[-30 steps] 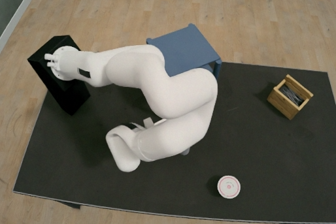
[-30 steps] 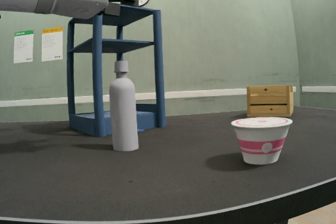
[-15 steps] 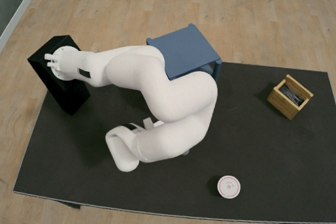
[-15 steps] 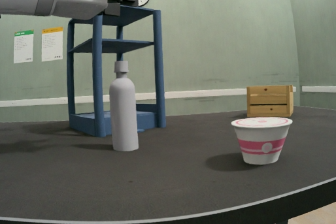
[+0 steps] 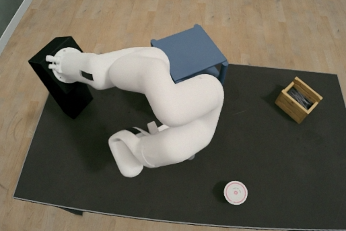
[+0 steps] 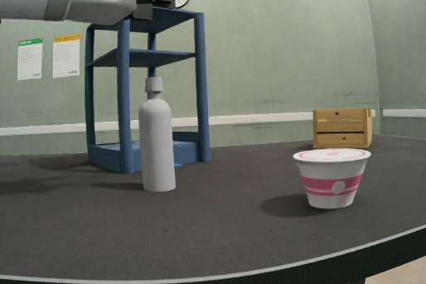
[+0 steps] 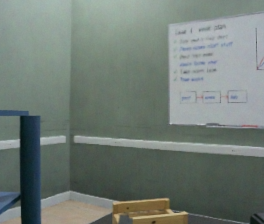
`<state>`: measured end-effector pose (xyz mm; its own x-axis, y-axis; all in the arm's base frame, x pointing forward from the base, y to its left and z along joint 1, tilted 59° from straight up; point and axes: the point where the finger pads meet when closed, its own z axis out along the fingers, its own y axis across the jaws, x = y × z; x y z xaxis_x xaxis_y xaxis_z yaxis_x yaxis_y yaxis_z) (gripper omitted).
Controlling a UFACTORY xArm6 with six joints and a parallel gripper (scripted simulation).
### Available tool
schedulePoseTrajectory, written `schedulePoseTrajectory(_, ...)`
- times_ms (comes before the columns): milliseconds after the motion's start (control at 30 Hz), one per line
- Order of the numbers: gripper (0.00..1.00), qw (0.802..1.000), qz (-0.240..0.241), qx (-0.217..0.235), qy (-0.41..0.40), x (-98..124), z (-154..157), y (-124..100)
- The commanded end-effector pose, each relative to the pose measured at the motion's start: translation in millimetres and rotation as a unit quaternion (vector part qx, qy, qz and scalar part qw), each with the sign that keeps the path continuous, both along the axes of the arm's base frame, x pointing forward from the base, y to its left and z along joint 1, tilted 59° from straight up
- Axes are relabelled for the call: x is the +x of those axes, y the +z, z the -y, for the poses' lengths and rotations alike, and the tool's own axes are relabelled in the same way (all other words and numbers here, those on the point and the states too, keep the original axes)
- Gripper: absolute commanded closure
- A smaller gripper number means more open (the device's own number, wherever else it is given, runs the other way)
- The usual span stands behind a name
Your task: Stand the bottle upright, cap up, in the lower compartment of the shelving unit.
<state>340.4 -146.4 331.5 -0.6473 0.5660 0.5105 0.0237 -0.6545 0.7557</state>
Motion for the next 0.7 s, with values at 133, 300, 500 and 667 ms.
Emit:
schedulePoseTrajectory(133, 0.28, 1.000, 0.000, 0.000, 0.001, 0.3, 0.2, -0.1)
schedulePoseTrajectory(300, 0.28, 1.000, 0.000, 0.000, 0.002, 1.5, 1.2, -1.0)
schedulePoseTrajectory(500, 0.28, 1.000, 0.000, -0.001, 0.003, 3.0, 2.5, -2.2)
schedulePoseTrajectory(667, 0.28, 1.000, 0.000, -0.001, 0.003, 6.4, 5.4, -4.9)
